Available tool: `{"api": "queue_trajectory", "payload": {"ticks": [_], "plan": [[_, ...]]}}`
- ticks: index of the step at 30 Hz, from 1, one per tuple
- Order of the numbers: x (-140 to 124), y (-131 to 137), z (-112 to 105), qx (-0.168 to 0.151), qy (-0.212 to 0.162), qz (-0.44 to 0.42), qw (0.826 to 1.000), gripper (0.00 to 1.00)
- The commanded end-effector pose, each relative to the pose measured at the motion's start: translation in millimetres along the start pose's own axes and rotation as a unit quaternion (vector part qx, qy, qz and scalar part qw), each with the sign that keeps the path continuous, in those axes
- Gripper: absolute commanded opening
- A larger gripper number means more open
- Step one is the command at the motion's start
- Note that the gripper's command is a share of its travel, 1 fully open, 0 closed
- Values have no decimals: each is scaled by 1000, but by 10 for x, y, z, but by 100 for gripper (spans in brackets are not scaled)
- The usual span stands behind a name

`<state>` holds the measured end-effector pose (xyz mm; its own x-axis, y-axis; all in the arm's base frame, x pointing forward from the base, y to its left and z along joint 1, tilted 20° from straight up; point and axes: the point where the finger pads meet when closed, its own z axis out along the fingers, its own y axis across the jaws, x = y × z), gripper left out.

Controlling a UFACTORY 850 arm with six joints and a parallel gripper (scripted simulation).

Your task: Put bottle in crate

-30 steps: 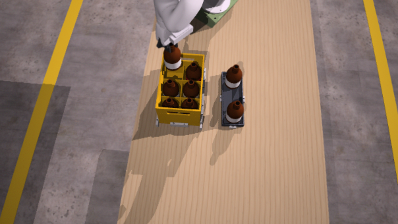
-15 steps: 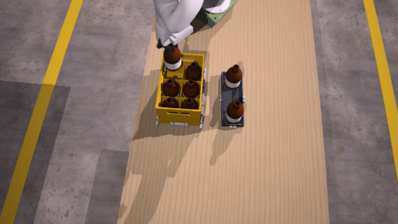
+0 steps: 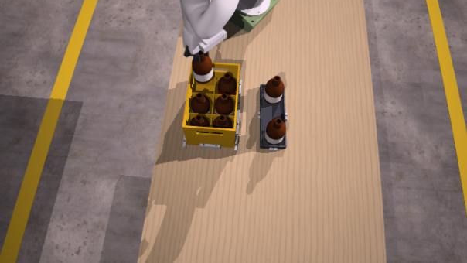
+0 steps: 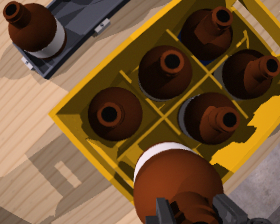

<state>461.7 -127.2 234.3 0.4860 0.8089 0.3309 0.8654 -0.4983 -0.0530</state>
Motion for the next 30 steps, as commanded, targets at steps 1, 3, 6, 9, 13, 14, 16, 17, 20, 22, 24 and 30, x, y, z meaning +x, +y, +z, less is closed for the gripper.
{"api": "queue_trajectory", "payload": {"ticks": [1,3,6,9,13,14,16,17,20,22,24,30], "plan": [[2,7,-2,-1,0,0,1000,0],[2,7,4,-1,0,0,1000,0],[2,8,17,-1,0,0,1000,0],[2,8,23,-1,0,0,1000,0],[2,8,52,-1,0,0,1000,0],[2,8,61,-1,0,0,1000,0],[2,8,79,-1,0,0,1000,0],[2,8,89,-1,0,0,1000,0],[2,8,122,-1,0,0,1000,0],[2,8,146,-1,0,0,1000,0],[2,8,170,-1,0,0,1000,0],[2,8,219,-1,0,0,1000,0]]}}
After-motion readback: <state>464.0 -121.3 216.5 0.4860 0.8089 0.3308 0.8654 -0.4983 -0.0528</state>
